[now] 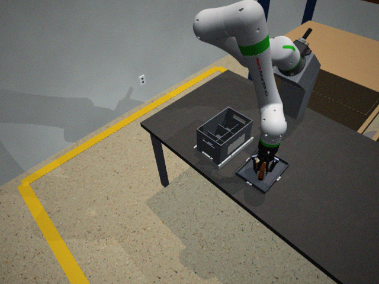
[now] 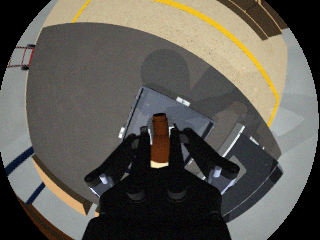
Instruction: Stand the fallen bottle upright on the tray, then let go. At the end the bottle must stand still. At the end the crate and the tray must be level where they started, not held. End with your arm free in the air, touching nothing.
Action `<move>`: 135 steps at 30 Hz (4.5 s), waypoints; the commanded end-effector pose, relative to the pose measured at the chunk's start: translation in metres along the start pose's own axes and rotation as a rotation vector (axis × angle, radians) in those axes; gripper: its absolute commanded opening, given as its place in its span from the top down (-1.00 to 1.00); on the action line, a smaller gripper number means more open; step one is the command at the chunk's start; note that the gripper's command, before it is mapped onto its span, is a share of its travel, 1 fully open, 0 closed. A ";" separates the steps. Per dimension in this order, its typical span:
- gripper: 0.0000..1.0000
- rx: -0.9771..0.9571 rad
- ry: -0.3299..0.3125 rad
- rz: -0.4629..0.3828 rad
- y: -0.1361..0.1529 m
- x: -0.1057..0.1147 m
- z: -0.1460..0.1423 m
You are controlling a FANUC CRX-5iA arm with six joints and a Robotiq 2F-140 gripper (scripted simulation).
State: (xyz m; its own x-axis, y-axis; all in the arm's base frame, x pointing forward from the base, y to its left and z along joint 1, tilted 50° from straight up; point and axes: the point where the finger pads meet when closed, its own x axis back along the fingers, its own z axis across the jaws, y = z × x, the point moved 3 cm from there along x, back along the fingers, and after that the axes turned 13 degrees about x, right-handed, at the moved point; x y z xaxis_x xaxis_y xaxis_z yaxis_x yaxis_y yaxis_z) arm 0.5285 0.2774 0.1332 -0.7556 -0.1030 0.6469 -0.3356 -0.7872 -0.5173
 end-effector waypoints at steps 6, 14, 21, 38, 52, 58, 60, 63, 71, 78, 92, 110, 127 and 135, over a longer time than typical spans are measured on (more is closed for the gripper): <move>1.00 0.000 0.000 0.000 0.000 0.000 0.000; 1.00 0.000 0.000 0.000 0.000 0.000 0.000; 1.00 0.000 0.000 0.000 0.000 0.000 0.000; 1.00 0.000 0.000 0.000 0.000 0.001 0.000; 1.00 0.000 0.000 0.000 0.000 0.004 0.000; 1.00 0.000 0.000 0.000 0.000 0.007 0.000; 1.00 0.000 0.000 0.000 0.000 0.008 0.000; 1.00 0.000 0.000 0.000 0.000 0.010 0.000; 1.00 0.000 0.000 0.000 0.000 0.015 0.000; 1.00 0.000 0.000 0.000 0.000 0.022 0.000; 1.00 0.000 0.000 0.000 0.000 0.037 0.000; 1.00 0.000 0.000 0.000 0.000 0.063 0.000; 1.00 0.000 0.000 0.000 0.000 0.092 0.000; 1.00 0.000 0.000 0.000 0.000 0.108 0.000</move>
State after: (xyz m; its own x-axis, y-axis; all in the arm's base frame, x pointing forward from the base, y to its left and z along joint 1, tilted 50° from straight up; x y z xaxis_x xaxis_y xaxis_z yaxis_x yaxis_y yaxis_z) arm 0.4502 0.2666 0.2001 -0.7560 -0.1034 0.6464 -0.3351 -0.7871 -0.5179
